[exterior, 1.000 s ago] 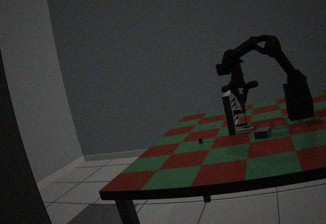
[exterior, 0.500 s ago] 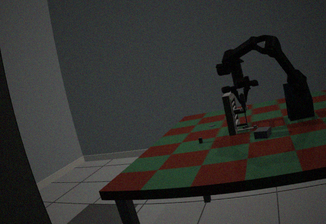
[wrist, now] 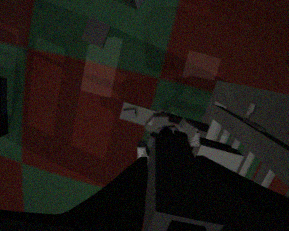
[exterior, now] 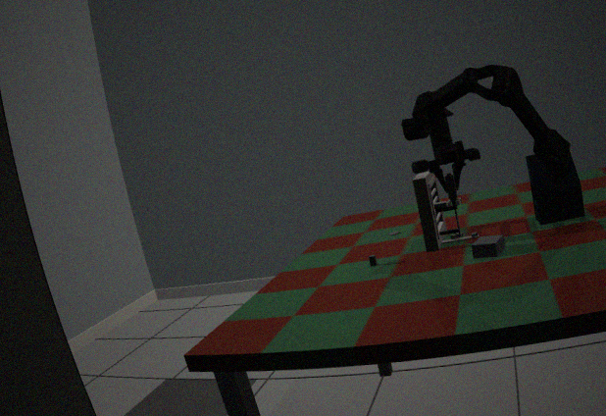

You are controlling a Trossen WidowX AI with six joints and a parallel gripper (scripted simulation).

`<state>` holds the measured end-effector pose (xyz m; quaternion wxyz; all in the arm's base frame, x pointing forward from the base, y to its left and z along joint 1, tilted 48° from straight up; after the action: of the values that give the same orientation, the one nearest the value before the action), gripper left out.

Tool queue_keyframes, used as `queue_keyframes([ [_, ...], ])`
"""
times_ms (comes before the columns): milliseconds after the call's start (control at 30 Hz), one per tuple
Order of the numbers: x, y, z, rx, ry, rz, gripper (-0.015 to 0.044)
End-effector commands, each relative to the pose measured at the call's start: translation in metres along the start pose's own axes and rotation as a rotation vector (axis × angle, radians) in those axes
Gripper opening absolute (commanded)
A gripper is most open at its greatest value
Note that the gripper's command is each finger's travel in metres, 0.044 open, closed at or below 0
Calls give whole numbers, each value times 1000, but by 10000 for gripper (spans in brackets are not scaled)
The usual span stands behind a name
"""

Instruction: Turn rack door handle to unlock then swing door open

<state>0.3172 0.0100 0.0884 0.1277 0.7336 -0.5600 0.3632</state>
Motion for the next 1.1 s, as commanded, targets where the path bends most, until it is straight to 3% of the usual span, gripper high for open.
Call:
queue_keyframes([
  [0,0,-1,1,26,5,6,16],
  [33,0,-1,1,26,5,6,16],
  [400,0,-1,1,26,5,6,288],
  [1067,0,-1,1,-890,2,8,288],
])
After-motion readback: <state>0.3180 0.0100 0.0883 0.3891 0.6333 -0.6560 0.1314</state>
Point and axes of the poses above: the point midway between the two fingers, 35 mm back from their tips, its own x axis back along the fingers, its own y axis across the jaws, z = x × y, the point moved 4 cm from there along x, back along the fingers, and after that the axes turned 3 degrees about x, right-handed, at the moved point
